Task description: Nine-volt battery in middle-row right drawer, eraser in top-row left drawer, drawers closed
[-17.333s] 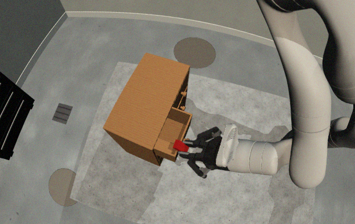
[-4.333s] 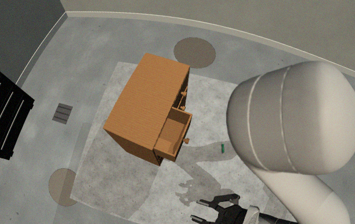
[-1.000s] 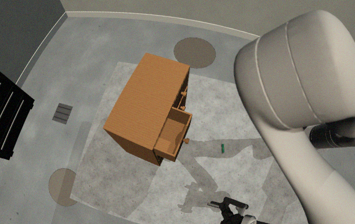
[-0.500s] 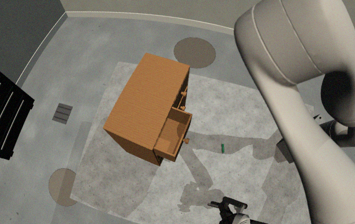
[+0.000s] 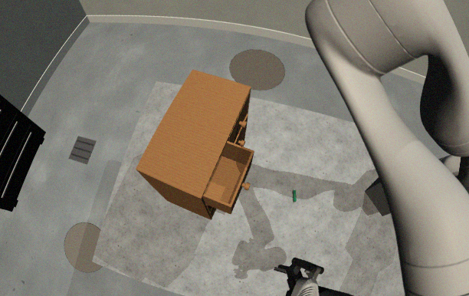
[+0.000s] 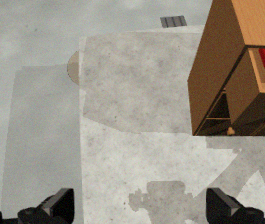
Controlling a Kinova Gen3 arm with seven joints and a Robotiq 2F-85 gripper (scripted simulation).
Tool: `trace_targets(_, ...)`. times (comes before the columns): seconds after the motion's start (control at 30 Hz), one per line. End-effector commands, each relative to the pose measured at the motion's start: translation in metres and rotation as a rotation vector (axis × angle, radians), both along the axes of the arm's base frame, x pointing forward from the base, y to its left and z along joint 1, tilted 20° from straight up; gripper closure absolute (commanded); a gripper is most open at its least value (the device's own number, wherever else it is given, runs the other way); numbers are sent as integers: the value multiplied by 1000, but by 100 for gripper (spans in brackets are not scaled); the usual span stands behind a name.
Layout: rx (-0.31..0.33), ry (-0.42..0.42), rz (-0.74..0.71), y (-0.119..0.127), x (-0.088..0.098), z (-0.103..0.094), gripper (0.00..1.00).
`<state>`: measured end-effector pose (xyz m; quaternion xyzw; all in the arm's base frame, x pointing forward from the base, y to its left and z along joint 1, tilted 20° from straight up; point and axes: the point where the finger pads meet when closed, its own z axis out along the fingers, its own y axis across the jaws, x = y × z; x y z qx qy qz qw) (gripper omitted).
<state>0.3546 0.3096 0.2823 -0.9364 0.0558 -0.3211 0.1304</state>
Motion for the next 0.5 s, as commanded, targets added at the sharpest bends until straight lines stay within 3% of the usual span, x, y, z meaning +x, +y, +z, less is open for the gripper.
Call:
trace_targets(0.0,8,29,-14,-5,6,1,0)
trace_targets(0.47,13,152,22,-6,5,7,0)
